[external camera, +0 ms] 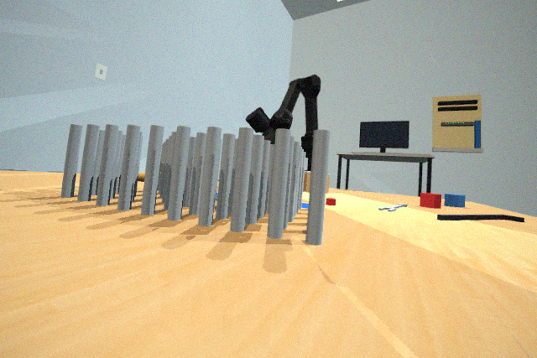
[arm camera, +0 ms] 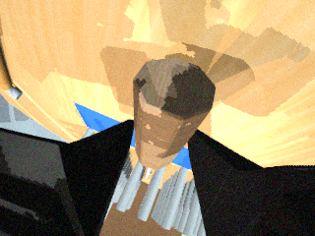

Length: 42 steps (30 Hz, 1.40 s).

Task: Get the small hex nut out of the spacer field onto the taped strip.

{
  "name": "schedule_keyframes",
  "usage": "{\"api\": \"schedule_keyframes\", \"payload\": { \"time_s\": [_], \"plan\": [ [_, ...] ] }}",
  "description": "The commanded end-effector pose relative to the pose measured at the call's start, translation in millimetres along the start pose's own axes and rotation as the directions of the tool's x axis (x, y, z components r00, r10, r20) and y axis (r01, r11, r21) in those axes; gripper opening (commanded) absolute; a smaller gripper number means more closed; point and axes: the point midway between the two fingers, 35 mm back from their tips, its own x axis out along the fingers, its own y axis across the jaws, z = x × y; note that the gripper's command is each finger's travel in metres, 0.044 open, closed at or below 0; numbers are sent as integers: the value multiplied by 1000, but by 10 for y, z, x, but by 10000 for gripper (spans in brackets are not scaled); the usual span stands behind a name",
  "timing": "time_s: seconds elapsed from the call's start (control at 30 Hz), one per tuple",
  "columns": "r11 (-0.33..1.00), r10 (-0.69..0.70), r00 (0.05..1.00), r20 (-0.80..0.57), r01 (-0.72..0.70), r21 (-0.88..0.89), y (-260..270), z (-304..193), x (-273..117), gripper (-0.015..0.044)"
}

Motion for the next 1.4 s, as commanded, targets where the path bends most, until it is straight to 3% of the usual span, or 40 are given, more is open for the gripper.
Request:
{"api": "schedule_keyframes", "payload": {
  "time_s": [0.0,1.37],
  "plan": [
    [1000,4,1000,-4,-4,4,14,-46,25,0],
    [1000,3,1000,-8,-3,6,15,-308,194,0]
  ]
}}
